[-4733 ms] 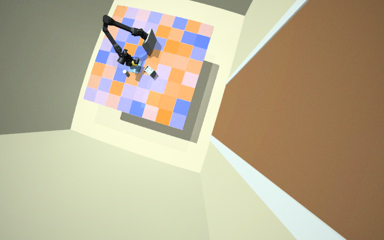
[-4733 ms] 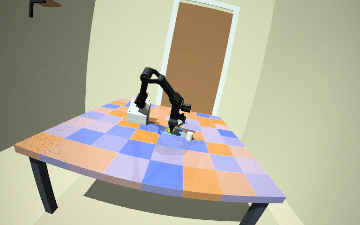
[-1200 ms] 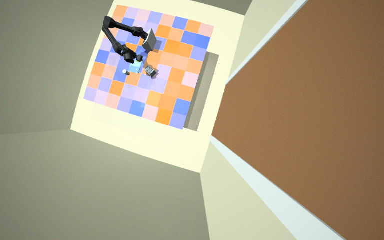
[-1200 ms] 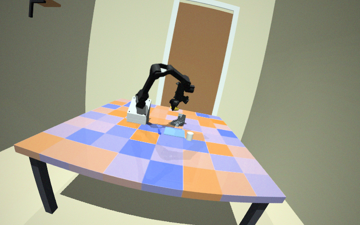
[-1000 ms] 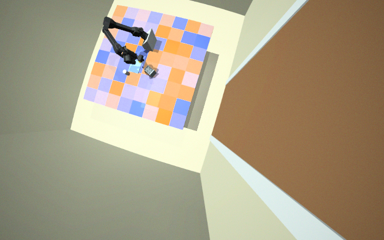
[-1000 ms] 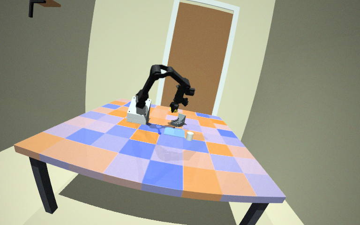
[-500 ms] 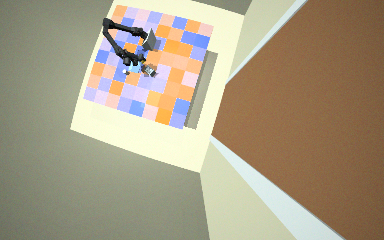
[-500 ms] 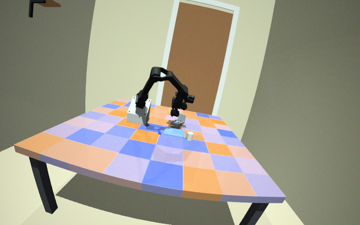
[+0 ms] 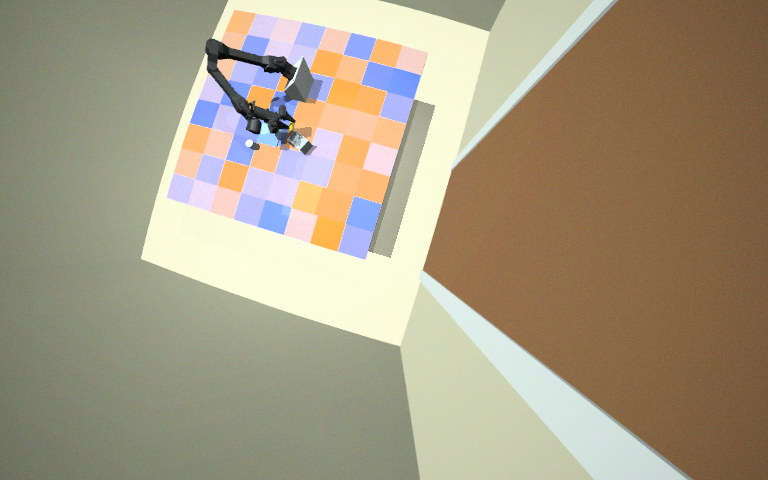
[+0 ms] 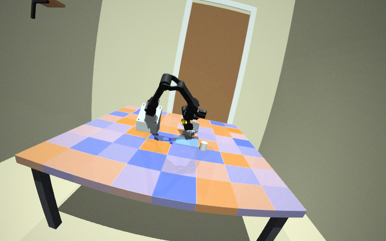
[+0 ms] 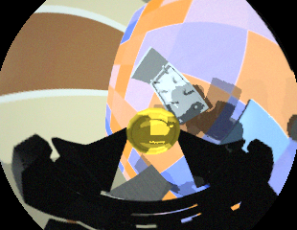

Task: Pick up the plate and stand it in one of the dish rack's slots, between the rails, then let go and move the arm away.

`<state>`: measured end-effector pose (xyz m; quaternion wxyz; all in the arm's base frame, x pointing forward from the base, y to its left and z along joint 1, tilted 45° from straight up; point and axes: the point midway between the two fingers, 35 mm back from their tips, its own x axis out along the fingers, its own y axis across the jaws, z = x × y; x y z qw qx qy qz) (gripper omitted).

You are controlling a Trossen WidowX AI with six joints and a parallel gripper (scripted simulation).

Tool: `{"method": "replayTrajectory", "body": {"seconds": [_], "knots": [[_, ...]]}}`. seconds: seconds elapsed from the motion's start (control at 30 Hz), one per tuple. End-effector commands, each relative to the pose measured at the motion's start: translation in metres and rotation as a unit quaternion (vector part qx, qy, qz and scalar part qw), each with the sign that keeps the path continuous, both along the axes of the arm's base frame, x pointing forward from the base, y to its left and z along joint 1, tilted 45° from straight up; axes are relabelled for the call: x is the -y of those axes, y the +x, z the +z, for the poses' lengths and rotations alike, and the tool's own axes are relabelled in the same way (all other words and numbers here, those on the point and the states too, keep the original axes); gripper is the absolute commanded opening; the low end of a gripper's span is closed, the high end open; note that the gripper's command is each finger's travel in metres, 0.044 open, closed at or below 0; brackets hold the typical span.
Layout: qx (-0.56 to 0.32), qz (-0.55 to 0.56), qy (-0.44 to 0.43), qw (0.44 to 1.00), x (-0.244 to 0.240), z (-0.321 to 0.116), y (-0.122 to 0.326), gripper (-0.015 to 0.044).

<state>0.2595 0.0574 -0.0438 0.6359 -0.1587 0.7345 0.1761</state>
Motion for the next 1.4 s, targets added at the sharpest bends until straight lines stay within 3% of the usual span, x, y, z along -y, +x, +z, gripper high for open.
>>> {"method": "replayTrajectory", "body": {"seconds": [0.0, 0.73, 1.37], "knots": [[0.011, 0.040, 0.047, 0.998, 0.002, -0.005, 0.001, 0.0000], [0.145, 0.239, 0.208, 0.937, 0.017, -0.015, 0.010, 0.0000], [0.328, 0.409, 0.238, 0.818, 0.036, -0.006, 0.015, 0.0000]]}}
